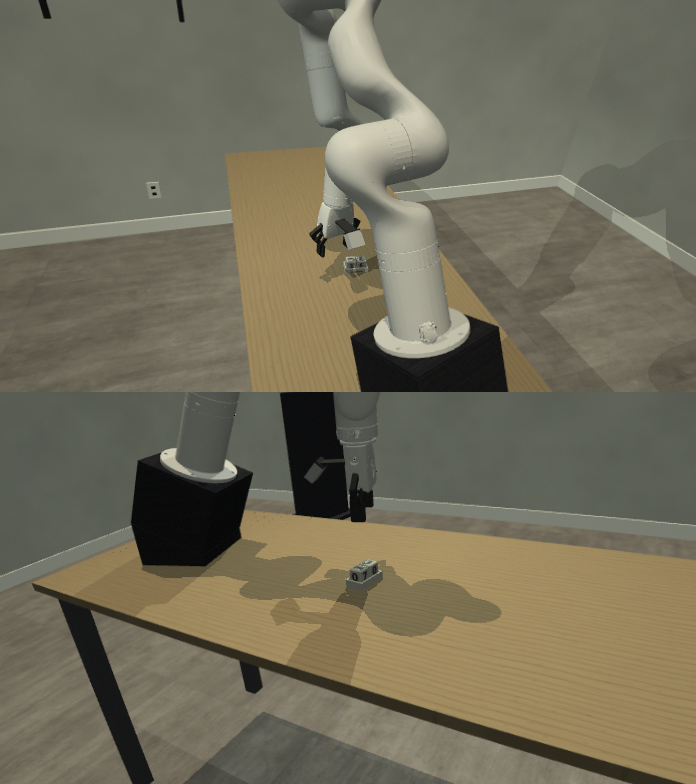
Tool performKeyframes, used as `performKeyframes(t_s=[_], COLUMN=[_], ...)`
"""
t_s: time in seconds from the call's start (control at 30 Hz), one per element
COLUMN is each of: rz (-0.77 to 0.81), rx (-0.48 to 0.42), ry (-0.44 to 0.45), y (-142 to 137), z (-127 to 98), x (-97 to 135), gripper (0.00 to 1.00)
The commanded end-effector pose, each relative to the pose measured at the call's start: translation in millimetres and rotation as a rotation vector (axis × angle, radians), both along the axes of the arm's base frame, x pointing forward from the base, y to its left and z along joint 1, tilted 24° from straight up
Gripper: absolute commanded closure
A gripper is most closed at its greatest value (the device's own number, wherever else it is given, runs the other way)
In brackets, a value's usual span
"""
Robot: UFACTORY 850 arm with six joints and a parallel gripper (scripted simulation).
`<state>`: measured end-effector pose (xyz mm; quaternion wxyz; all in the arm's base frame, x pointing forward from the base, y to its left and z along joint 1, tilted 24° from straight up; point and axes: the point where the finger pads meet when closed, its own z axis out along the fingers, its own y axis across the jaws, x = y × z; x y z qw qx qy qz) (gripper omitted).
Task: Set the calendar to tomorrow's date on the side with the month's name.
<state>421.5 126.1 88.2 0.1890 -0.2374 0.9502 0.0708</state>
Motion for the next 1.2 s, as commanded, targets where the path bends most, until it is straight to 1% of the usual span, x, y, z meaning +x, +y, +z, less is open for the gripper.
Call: performKeyframes(t_s=[0.0,0.07,0.1,0.27,0.3,0.33,0.4,0.53,0.67,0.83,1.17], rz=[0.134,0.164,0.215,0.344,0.349,0.388,0.388,0.514,0.593,0.634,0.639], rx=[-0.082,-0.095,-0.115,-0.167,-0.169,-0.185,-0.185,-0.236,-0.269,-0.286,-0.287], ry=[-0.075,-0.082,-0.094,-0.123,-0.124,-0.133,-0.133,-0.160,-0.177,-0.185,-0.187], y=[4.9,5.8,7.4,11.1,11.3,12.3,12.3,15.7,17.7,18.7,19.2], z=[-1.8,-2.2,-2.8,-4.5,-4.6,-5.1,-5.1,-6.7,-7.7,-8.2,-10.2], x=[-4.5,-5.5,-7.1,-11.3,-11.5,-12.8,-12.8,-17.0,-19.7,-21.1,-20.5], gripper=[0.00,0.00,0.00,0.00,0.00,0.00,0.00,0.00,0.00,0.00,0.00])
